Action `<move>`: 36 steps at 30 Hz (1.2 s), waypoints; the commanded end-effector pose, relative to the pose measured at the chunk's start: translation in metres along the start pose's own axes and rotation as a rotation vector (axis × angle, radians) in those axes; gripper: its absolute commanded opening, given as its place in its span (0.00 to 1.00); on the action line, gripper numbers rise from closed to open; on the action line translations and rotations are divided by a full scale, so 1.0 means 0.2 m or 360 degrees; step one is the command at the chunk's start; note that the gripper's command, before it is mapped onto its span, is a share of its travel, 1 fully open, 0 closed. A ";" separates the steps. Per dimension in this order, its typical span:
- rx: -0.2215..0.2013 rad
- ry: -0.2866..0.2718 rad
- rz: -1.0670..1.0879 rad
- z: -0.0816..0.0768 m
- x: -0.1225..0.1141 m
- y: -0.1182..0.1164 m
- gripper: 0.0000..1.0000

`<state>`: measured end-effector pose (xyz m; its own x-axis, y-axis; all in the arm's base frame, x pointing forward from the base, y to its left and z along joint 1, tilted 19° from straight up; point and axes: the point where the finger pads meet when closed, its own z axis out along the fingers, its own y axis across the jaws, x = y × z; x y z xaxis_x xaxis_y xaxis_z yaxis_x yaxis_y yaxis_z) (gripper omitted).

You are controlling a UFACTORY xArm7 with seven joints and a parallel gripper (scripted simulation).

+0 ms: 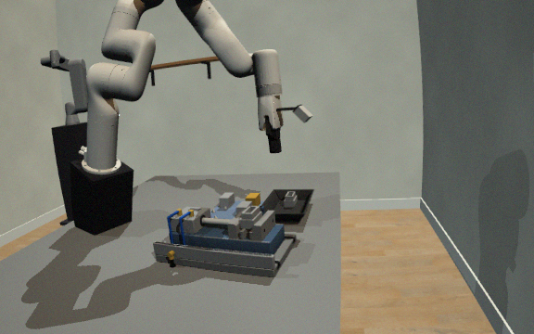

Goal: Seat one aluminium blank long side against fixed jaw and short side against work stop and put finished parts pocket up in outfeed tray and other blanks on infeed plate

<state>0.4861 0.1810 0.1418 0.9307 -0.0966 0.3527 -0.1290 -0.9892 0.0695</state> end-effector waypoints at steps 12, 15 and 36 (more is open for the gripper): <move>-0.0027 -0.0063 -0.0002 0.06 0.14 -0.02 0.00; -0.0027 -0.0063 -0.0002 0.07 0.14 -0.02 0.00; -0.0027 -0.0062 -0.0002 0.20 0.14 -0.02 0.00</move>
<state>0.5234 0.1765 0.1166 0.9446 -0.1001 0.3127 -0.1340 -0.9870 0.0886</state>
